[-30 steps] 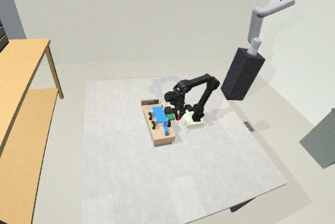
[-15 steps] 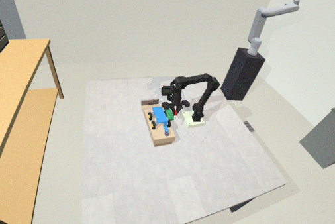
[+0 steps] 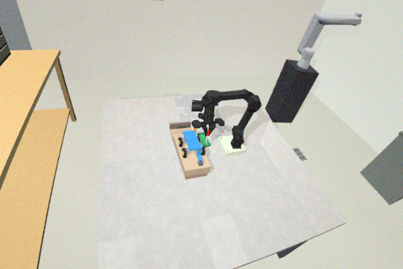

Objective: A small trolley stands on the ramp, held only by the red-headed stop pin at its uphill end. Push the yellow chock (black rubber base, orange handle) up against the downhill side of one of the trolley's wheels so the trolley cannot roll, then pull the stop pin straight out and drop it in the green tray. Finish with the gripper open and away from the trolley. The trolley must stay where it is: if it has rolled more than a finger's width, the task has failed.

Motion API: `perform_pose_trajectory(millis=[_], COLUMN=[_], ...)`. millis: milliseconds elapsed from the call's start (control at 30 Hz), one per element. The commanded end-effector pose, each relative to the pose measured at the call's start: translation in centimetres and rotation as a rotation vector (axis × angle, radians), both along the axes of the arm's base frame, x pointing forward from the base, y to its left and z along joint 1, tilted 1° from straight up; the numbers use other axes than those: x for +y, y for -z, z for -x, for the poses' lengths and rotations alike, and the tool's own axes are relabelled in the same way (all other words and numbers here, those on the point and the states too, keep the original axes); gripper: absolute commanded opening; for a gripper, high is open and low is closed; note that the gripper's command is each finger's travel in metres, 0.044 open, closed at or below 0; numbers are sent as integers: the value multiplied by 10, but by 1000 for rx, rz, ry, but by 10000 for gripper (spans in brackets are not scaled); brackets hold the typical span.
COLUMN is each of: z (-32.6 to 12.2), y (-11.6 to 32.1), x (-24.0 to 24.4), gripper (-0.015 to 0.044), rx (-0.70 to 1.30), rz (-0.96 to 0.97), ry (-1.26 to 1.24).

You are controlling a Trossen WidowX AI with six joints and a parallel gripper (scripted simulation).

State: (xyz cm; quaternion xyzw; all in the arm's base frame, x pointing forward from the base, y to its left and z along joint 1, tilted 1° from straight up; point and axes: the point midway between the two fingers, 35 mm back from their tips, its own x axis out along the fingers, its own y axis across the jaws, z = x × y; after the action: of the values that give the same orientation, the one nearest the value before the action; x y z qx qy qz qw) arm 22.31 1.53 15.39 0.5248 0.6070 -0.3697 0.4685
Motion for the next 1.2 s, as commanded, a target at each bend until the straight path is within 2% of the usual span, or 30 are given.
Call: perform_pose_trajectory(millis=[0, 633, 833, 1167], z=[-2, -12, -12, -11], y=[2, 14, 15, 15], x=[-15, -89, -94, -92], gripper=[0, 0, 0, 0], rx=[1, 0, 1, 51], rz=[4, 12, 13, 67], ry=[-3, -3, 2, 271])
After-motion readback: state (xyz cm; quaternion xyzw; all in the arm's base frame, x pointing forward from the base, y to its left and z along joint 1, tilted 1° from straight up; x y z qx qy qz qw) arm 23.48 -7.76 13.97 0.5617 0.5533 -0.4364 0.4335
